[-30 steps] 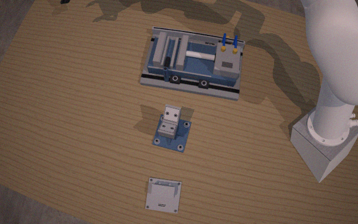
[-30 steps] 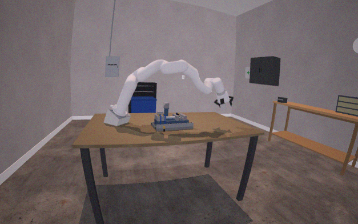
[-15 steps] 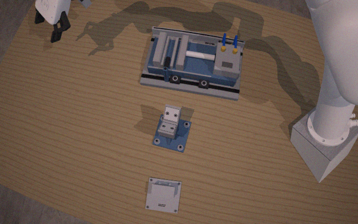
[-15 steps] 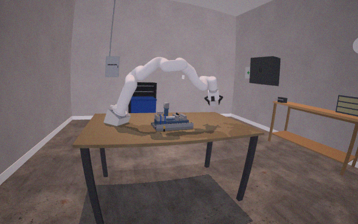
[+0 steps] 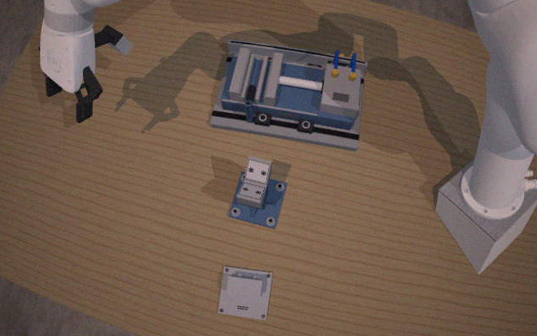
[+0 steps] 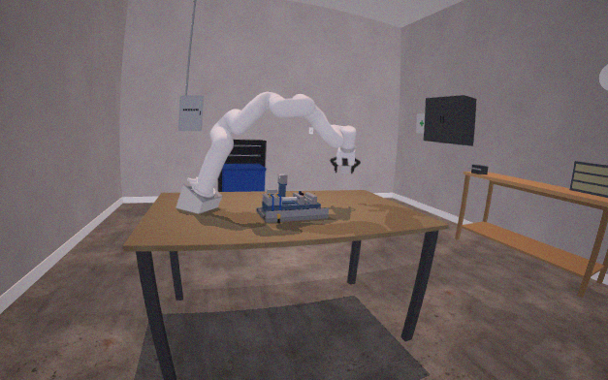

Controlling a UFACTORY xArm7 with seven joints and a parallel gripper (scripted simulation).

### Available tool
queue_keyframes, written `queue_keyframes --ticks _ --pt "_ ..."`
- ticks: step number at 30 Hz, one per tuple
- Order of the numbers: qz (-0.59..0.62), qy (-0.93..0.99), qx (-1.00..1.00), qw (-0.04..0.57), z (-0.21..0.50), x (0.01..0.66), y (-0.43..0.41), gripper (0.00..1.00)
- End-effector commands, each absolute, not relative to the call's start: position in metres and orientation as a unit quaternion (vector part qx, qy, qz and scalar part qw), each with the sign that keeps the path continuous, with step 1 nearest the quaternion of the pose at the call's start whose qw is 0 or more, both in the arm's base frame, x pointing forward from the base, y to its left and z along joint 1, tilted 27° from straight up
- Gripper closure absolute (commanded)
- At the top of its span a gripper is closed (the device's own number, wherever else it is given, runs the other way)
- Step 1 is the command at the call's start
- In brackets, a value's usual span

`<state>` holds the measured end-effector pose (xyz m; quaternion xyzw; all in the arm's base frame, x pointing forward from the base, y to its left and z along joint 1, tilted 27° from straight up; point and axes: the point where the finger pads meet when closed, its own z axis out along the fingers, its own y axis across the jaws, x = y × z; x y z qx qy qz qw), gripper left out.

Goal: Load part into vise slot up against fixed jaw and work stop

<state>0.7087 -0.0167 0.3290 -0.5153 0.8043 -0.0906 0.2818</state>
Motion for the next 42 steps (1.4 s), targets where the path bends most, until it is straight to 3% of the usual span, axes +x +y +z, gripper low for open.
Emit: queue_keyframes --ticks 1,13,14,29,30,42 --pt "-0.073 0.805 -0.534 0.248 0.310 0.685 0.035 0.00" --pt "-0.073 0.805 -0.534 0.248 0.310 0.685 0.035 0.00" --pt "-0.062 0.804 -0.552 0.212 0.291 0.661 0.075 0.00" --pt "-0.062 0.804 -0.552 0.212 0.291 0.661 0.075 0.00" --pt "-0.057 0.801 -0.570 0.176 0.273 0.633 0.111 0.00" --pt "-0.057 0.801 -0.570 0.176 0.273 0.633 0.111 0.00"
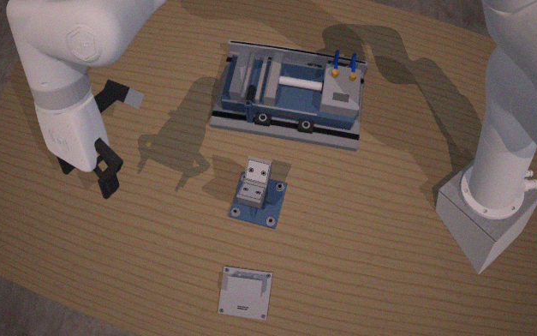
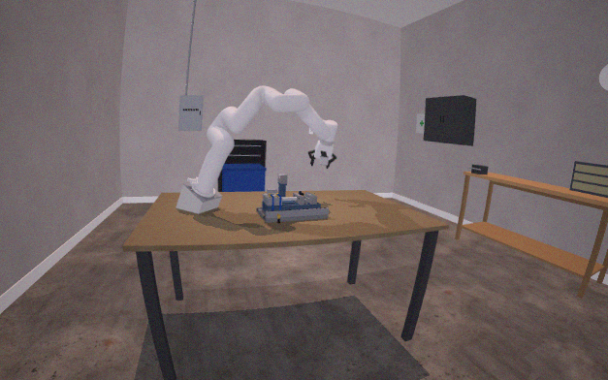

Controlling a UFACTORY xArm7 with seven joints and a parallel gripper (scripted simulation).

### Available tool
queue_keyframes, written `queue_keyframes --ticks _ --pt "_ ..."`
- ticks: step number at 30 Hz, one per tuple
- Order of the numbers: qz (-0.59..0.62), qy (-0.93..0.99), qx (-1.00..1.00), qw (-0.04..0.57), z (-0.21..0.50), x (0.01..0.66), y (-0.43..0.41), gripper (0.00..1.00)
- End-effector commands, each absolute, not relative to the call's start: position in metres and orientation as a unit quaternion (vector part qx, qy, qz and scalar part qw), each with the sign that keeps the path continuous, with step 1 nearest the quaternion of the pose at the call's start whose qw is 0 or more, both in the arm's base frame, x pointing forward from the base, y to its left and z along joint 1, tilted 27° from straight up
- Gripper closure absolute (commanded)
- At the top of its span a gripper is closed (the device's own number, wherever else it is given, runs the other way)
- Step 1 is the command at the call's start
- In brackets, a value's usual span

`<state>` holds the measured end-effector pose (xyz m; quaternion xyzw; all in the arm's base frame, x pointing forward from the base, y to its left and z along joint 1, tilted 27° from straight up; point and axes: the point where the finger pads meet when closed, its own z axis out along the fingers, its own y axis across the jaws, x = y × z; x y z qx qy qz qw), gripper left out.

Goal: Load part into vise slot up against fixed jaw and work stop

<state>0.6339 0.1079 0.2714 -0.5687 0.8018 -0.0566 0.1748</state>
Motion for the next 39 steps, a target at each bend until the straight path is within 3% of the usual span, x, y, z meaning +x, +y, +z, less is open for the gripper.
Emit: queue_keyframes --ticks 1,4,5,21,22,38,39 --pt "-0.057 0.801 -0.570 0.176 0.273 0.633 0.111 0.00" --pt "-0.057 0.801 -0.570 0.176 0.273 0.633 0.111 0.00" --pt "-0.059 0.796 -0.586 0.140 0.257 0.604 0.143 0.00" --pt "-0.059 0.796 -0.586 0.140 0.257 0.604 0.143 0.00" --pt "-0.068 0.789 -0.601 0.106 0.242 0.574 0.169 0.00" --pt "-0.068 0.789 -0.601 0.106 0.242 0.574 0.169 0.00" --pt "-0.082 0.781 -0.614 0.075 0.230 0.544 0.190 0.00"
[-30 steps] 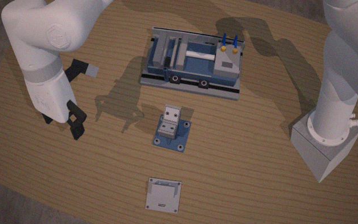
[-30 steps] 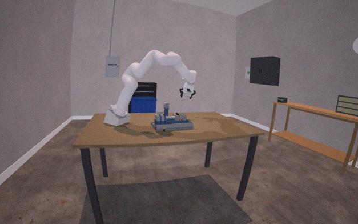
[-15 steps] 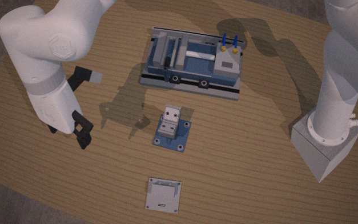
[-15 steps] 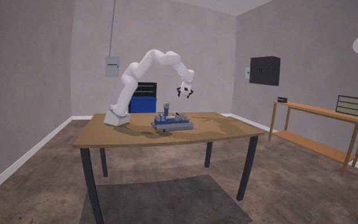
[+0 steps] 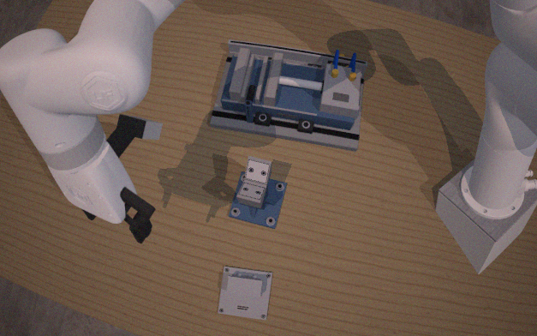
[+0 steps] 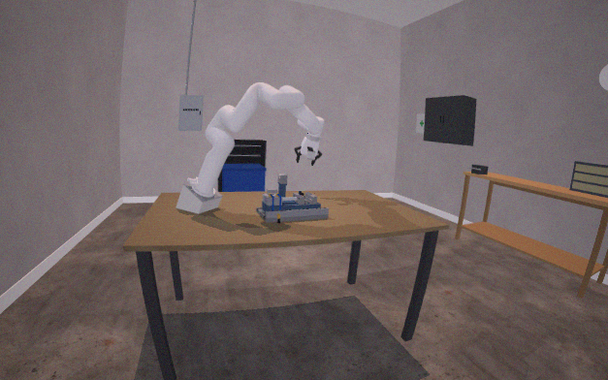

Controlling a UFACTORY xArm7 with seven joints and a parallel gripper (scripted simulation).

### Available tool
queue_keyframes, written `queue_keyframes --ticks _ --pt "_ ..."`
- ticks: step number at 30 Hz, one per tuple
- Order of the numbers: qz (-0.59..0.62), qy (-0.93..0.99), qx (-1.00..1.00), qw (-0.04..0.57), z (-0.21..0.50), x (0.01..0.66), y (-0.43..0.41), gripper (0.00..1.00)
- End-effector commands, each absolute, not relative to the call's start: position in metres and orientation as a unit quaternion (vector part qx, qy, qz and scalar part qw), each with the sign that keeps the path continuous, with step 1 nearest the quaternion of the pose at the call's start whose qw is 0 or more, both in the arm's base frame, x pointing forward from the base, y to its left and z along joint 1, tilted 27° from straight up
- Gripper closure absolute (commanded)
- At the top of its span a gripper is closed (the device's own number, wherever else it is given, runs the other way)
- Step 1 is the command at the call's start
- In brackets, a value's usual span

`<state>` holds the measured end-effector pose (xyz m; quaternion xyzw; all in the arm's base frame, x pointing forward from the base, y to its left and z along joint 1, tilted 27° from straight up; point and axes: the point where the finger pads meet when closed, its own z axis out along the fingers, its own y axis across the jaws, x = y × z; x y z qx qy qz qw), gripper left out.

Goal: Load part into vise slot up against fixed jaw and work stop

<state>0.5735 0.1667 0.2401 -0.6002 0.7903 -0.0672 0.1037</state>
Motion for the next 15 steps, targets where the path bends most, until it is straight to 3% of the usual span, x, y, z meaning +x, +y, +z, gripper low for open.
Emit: queue_keyframes --ticks 1,15 --pt "-0.100 0.772 -0.626 0.049 0.2202 0.5194 0.2038 0.00" --pt "-0.100 0.772 -0.626 0.049 0.2191 0.5168 0.2058 0.00"
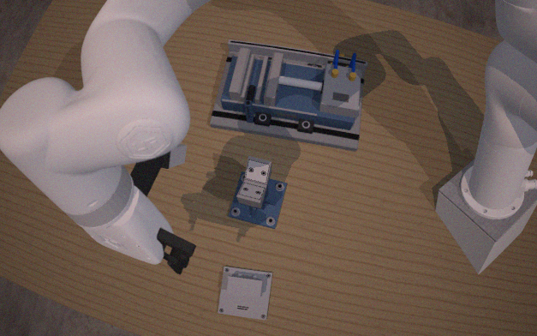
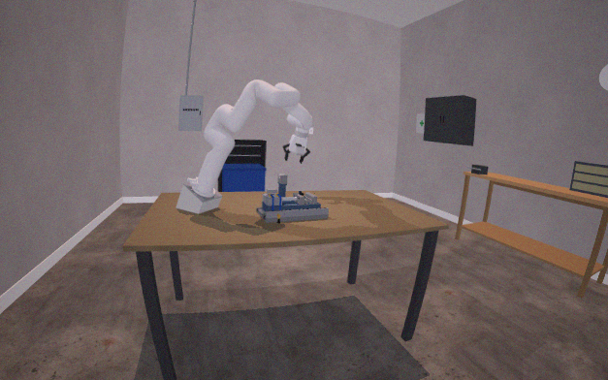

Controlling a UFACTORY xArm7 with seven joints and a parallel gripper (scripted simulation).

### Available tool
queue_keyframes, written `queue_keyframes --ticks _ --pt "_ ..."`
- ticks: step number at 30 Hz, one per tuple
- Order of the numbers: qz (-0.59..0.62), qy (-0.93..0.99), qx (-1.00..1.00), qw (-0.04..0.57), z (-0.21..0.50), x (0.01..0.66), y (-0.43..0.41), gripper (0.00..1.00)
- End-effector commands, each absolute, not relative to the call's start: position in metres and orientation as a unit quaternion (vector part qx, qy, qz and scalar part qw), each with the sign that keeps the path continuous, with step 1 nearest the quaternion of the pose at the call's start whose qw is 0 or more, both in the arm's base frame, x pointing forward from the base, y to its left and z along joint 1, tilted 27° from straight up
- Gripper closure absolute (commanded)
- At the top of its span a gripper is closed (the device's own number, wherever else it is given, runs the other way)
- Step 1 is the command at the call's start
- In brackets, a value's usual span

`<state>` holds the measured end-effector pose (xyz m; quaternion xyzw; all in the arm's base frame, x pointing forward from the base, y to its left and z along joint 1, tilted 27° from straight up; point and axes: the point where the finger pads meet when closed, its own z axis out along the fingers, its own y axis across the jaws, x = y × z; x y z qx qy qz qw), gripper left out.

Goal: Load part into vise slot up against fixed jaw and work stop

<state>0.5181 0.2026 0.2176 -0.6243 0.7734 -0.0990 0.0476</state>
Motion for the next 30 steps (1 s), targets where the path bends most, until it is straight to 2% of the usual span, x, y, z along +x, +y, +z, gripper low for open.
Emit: queue_keyframes --ticks 1,2,4,19,21,30 --pt "-0.100 0.772 -0.626 0.049 0.219 0.517 0.206 0.00" --pt "-0.100 0.772 -0.626 0.049 0.219 0.517 0.206 0.00" --pt "-0.143 0.753 -0.642 0.010 0.204 0.470 0.226 0.00" --pt "-0.143 0.753 -0.642 0.010 0.204 0.470 0.226 0.00" --pt "-0.183 0.735 -0.653 -0.011 0.195 0.437 0.236 0.00" --pt "-0.183 0.735 -0.653 -0.011 0.195 0.437 0.236 0.00"
